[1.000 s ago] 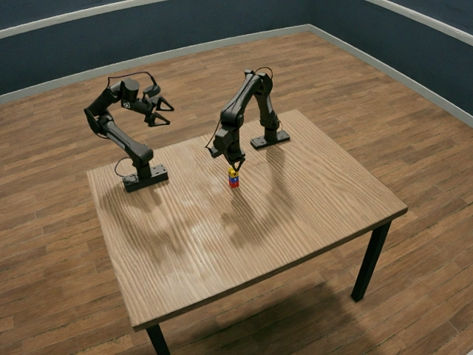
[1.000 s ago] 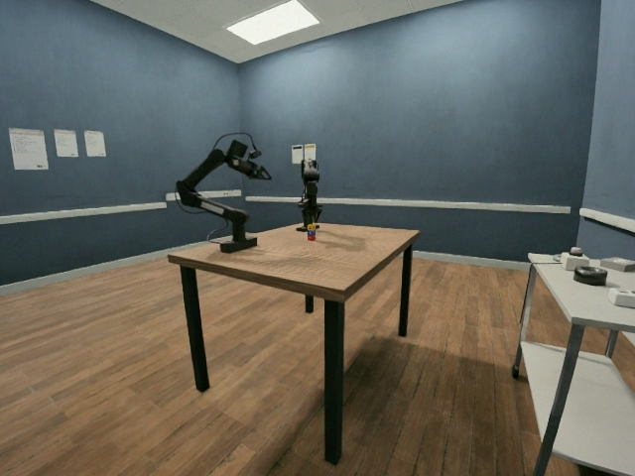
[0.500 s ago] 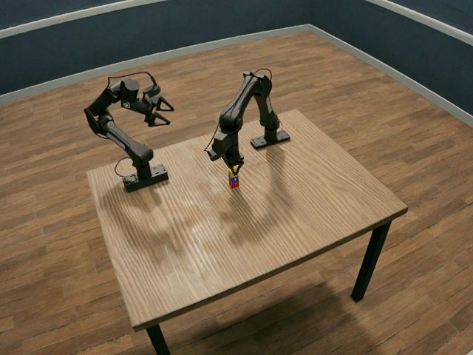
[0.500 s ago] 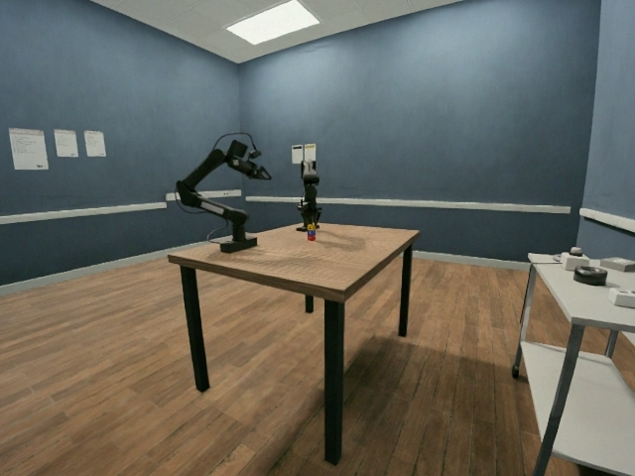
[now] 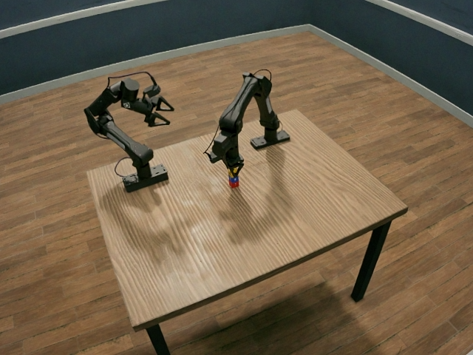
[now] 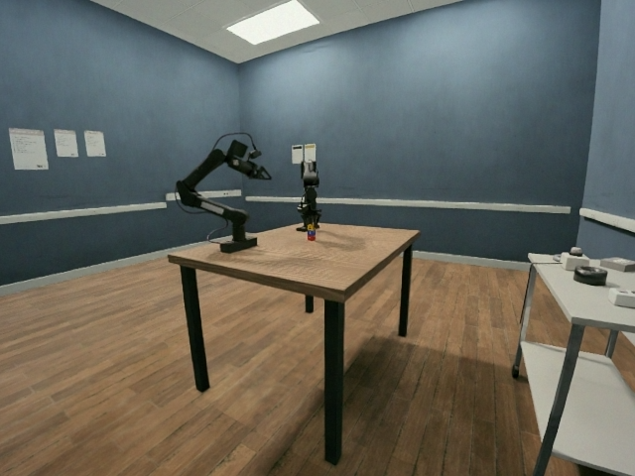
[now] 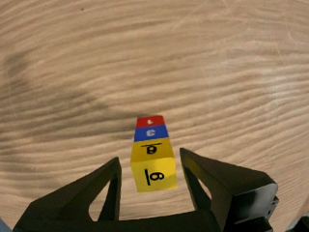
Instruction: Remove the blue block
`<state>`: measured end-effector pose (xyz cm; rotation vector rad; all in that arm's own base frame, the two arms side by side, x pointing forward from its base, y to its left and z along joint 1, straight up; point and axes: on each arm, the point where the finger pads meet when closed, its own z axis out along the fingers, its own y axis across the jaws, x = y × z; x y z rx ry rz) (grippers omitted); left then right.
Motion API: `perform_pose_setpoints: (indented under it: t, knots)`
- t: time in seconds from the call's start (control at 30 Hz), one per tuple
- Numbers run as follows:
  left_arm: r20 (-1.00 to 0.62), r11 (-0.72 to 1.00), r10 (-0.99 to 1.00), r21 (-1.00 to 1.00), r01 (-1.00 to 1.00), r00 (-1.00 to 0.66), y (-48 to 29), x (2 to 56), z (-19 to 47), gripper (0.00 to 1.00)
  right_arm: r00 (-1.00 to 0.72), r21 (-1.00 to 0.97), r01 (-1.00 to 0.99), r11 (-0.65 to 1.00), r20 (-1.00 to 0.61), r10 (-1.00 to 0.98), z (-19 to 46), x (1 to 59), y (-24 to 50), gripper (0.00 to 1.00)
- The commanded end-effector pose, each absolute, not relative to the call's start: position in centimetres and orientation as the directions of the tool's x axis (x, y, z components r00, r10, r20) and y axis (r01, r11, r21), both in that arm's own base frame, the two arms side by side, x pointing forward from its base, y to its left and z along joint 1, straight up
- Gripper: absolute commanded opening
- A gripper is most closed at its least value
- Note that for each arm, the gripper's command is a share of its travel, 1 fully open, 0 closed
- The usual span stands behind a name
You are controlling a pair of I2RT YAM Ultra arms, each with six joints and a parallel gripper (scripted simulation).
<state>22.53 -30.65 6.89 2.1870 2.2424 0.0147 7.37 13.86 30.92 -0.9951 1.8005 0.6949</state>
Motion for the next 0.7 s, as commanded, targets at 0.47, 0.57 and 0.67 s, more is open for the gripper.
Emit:
perform_pose_setpoints:
  t: [0.47,0.57,0.67]
  knots:
    - [-0.008,0.021,1.000,0.005,1.000,-0.021,-30.87,22.41,6.81,0.33,-0.212,0.028,-0.864,0.502,-0.925,-0.314,31.55,7.20,13.91,1.00]
    - [-0.005,0.019,1.000,0.003,1.000,-0.019,-30.72,22.53,6.81,0.29,-0.212,0.028,-0.864,0.502,-0.925,-0.314,31.55,7.20,13.91,1.00]
    - [-0.005,0.022,1.000,0.003,1.000,-0.022,-30.72,22.53,6.81,0.15,-0.212,0.028,-0.864,0.502,-0.925,-0.314,31.55,7.20,13.91,1.00]
